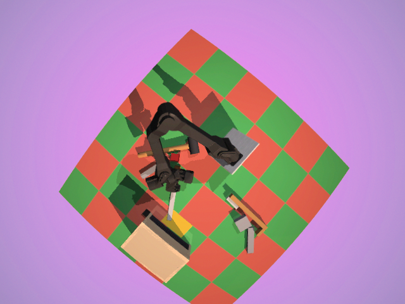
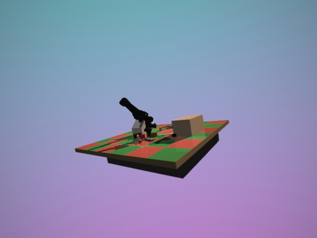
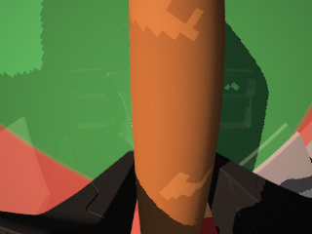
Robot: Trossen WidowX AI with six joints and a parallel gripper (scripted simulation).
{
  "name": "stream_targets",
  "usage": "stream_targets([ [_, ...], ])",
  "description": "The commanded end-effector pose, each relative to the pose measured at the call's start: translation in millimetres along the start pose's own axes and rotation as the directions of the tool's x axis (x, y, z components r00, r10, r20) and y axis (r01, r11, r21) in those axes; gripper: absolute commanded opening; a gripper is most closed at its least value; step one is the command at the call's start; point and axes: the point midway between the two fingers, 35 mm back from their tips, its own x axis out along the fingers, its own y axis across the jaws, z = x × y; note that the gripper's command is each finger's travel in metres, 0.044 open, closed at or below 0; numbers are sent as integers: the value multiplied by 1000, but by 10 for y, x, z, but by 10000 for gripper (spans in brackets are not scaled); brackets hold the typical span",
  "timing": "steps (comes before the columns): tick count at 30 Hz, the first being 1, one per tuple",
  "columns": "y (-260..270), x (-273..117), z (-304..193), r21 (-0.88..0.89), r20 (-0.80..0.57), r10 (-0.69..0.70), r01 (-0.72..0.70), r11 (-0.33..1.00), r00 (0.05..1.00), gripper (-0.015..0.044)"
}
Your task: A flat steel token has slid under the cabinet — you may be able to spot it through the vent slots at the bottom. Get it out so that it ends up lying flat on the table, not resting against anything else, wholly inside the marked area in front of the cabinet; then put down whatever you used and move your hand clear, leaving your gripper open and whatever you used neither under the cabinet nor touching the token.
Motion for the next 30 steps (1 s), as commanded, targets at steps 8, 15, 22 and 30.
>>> stream_targets([
  [8,-224,-29,-80,13,4,-16,16,1000,1000,0],
  [15,-265,-30,-109,13,4,-16,16,1000,1000,0],
  [22,-352,-32,-146,13,4,-17,17,1000,1000,0],
  [30,-447,-35,-192,13,4,-18,18,1000,1000,0],
])
